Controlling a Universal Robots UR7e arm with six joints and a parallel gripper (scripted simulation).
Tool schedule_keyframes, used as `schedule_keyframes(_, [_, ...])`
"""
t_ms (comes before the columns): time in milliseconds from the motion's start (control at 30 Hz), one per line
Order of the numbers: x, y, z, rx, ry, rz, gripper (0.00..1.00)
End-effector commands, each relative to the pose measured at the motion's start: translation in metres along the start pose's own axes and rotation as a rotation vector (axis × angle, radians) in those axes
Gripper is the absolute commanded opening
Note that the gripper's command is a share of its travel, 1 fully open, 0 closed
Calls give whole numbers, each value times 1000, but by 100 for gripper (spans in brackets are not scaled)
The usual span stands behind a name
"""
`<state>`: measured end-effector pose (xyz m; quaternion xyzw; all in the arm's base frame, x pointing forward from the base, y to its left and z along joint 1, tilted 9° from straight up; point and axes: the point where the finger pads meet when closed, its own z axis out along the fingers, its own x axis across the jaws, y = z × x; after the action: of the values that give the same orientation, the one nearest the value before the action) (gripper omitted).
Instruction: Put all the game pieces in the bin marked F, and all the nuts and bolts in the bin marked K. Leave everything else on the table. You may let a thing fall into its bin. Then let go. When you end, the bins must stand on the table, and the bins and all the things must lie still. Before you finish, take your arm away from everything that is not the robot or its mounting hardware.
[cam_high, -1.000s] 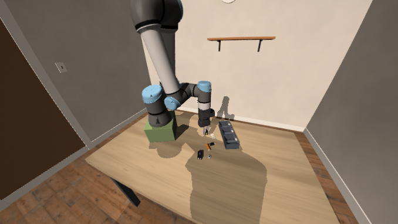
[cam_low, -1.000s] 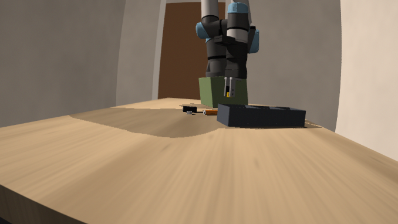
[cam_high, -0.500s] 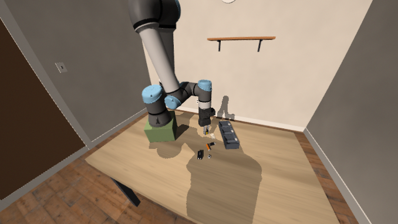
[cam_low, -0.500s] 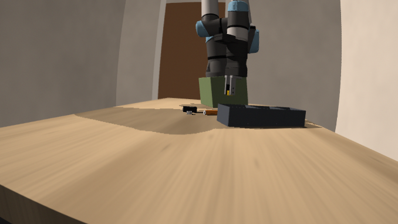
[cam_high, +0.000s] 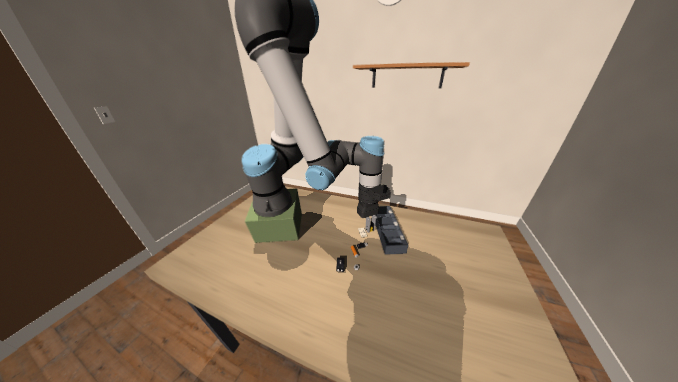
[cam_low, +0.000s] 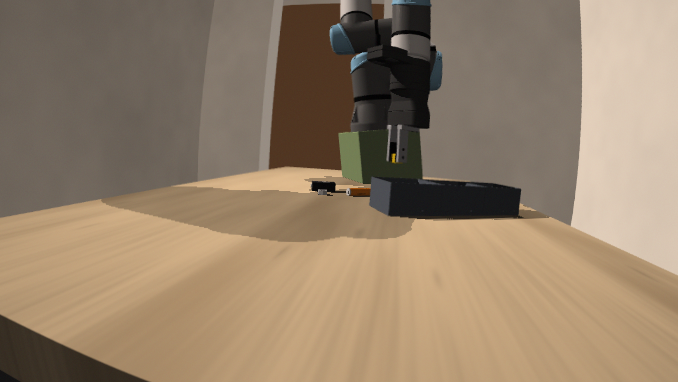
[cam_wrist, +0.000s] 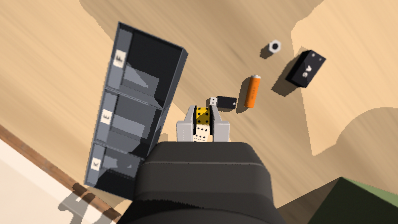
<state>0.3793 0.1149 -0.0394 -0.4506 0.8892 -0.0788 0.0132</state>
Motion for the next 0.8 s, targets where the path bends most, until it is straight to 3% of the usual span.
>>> schedule_keyframes(0, [-16, -11, 2, -1, 3, 100, 34])
schedule_keyframes(300, [-59, -43, 2, -1, 3, 378, 34])
schedule_keyframes(400, [-73, -53, 2, -1, 3, 378, 34])
schedule_keyframes(767, [-74, -54, 2, -1, 3, 378, 34])
